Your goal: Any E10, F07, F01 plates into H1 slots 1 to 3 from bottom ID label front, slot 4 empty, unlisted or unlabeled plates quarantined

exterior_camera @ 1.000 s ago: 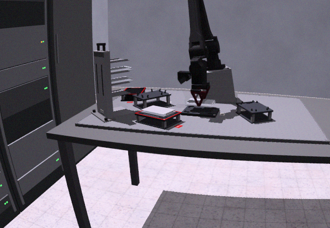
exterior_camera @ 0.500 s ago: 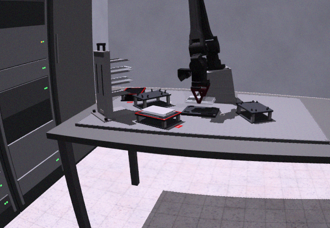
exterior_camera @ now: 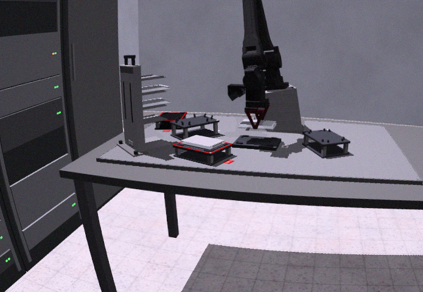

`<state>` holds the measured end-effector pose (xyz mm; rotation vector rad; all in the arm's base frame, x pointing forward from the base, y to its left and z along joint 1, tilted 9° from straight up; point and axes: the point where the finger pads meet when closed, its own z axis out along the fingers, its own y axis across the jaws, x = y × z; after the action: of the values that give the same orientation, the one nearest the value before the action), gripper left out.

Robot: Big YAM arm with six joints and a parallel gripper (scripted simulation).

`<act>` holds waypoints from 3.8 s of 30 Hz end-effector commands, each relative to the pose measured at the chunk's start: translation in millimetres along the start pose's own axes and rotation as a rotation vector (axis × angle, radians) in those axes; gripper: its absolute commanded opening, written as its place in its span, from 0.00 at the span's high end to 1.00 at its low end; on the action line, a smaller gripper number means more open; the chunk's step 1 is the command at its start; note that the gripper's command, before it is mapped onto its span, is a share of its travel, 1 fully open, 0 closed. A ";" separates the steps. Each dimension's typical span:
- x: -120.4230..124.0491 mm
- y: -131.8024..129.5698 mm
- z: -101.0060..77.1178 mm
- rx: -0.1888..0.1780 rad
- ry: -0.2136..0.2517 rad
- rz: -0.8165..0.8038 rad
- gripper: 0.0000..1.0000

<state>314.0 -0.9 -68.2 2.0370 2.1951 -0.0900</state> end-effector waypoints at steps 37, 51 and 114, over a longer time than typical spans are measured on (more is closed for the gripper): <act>1.1 26.7 -92.8 -0.068 -0.001 0.010 0.14; 1.6 26.3 -127.6 -0.072 0.000 0.009 0.14; -30.3 30.8 -194.0 -0.085 -0.008 -0.103 0.14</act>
<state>300.3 5.4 96.2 1.9859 2.2523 -0.1097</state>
